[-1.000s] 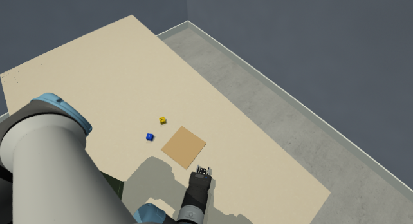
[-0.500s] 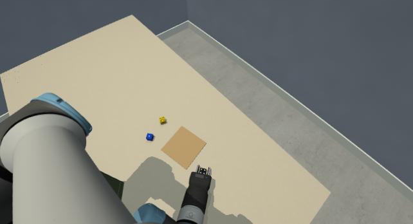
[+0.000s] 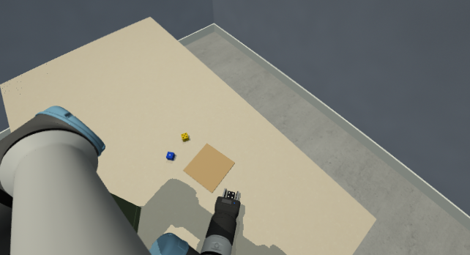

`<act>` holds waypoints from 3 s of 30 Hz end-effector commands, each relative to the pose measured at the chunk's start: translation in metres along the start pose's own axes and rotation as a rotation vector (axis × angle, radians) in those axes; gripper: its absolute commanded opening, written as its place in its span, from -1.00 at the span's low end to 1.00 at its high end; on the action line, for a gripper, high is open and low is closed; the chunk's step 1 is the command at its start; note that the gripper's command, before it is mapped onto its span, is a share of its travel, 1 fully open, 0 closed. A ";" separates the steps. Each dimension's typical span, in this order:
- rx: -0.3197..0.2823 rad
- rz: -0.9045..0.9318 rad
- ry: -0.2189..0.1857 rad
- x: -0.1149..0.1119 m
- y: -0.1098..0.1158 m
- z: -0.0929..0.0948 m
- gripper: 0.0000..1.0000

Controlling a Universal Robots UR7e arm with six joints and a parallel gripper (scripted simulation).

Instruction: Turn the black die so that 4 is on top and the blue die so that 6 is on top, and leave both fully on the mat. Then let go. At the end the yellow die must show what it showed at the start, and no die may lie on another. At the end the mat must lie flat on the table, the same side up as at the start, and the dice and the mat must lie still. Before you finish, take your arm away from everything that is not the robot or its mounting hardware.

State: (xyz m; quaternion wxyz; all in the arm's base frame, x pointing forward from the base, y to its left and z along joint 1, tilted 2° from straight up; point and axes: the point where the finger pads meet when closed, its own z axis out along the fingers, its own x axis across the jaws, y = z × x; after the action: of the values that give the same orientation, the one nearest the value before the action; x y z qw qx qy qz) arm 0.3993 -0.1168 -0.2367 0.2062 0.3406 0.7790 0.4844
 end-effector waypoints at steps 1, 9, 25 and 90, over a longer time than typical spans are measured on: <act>0.000 -0.001 -0.001 -0.001 0.000 -0.010 0.57; 0.000 -0.001 -0.001 -0.001 0.000 -0.038 0.57; 0.000 -0.001 -0.001 0.000 0.007 -0.050 0.57; 0.799 0.000 0.000 0.000 0.091 -0.053 0.57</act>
State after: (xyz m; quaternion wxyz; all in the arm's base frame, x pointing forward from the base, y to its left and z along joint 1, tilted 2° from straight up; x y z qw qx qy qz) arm 0.3904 -0.1247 -0.1366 0.0743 0.3901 0.8976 0.1912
